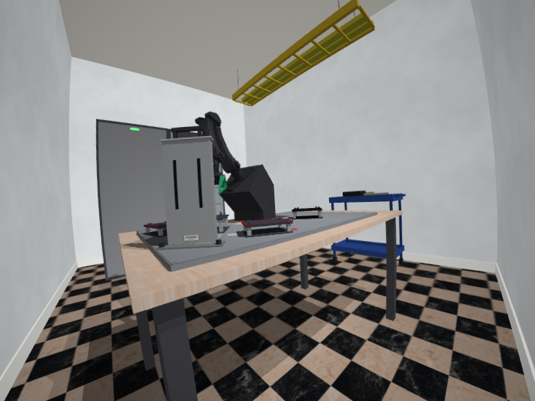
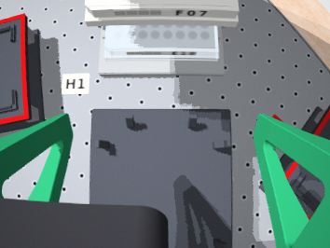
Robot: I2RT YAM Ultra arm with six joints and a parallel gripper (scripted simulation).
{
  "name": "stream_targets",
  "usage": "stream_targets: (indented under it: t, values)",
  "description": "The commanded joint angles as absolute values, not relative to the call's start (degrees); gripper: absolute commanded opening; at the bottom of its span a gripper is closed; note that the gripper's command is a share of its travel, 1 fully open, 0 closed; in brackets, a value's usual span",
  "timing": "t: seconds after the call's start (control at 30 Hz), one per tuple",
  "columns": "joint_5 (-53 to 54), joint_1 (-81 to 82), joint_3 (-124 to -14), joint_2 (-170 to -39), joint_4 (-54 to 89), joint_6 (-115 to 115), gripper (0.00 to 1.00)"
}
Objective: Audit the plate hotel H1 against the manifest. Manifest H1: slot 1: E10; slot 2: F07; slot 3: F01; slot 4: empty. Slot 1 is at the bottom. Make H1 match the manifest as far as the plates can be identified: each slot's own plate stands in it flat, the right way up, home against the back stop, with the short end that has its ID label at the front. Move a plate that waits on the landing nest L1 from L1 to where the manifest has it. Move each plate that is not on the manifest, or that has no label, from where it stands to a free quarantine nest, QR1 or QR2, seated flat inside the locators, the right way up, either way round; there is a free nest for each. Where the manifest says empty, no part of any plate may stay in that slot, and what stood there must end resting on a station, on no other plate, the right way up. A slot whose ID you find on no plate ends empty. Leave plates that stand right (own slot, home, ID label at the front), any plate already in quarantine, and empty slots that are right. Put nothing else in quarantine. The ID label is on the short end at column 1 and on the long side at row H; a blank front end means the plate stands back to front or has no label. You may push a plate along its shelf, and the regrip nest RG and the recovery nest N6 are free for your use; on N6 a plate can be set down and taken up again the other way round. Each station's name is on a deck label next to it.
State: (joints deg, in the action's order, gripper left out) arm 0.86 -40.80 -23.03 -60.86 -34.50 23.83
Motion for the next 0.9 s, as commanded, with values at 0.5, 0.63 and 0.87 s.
stream_targets:
  t: [0.5,0.63,0.87]
  values:
    - [3.25,-42.83,-18.46,-57.11,-36.89,23.99,1.0]
    - [3.77,-43.35,-17.39,-56.29,-37.14,24.07,1.0]
    - [4.84,-44.41,-17.25,-60.47,-40.13,24.18,1.0]
